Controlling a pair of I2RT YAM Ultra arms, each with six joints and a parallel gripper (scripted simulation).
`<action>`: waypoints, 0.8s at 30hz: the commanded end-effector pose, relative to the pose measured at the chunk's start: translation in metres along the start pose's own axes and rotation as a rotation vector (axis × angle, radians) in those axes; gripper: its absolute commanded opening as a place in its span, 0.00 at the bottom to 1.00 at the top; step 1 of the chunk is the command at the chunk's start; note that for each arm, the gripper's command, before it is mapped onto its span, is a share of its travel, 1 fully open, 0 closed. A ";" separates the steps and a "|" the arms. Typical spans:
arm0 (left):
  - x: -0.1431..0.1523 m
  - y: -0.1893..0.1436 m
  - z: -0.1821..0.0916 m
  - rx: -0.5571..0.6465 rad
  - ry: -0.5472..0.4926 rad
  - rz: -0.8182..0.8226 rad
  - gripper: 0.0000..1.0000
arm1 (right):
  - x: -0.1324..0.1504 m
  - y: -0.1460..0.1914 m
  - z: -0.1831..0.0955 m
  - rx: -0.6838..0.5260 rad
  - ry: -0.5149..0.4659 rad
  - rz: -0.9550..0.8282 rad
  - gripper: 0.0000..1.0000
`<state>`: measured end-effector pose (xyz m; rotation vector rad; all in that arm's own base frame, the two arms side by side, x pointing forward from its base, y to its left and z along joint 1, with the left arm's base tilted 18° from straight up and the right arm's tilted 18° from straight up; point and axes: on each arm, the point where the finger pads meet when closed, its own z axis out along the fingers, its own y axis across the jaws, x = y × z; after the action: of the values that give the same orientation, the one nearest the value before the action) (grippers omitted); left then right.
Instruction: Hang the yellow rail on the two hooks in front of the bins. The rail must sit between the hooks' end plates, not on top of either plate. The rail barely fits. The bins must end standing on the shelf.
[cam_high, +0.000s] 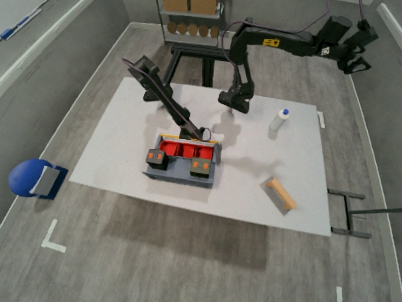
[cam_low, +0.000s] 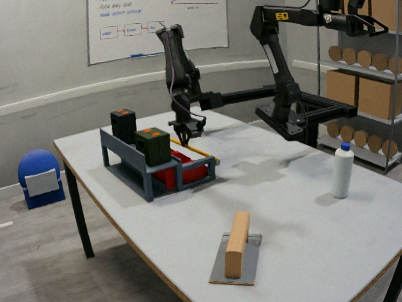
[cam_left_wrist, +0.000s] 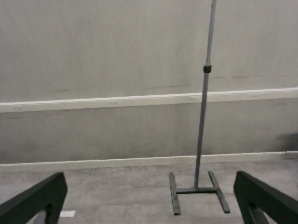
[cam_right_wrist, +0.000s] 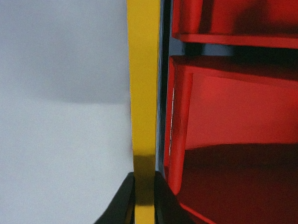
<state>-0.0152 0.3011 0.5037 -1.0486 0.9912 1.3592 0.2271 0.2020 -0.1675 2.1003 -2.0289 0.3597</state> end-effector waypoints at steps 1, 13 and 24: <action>-0.017 0.003 -0.009 -0.006 -0.052 0.007 1.00 | -0.001 -0.001 -0.004 0.014 -0.010 -0.013 0.00; -0.017 0.003 -0.009 -0.006 -0.052 0.007 1.00 | -0.001 0.000 -0.002 0.012 -0.008 -0.013 0.00; -0.017 0.003 -0.009 -0.006 -0.052 0.007 1.00 | -0.003 -0.003 -0.004 0.018 -0.015 -0.009 0.00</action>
<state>-0.0152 0.3011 0.5037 -1.0486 0.9912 1.3592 0.2265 0.2014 -0.1689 2.1003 -2.0262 0.3594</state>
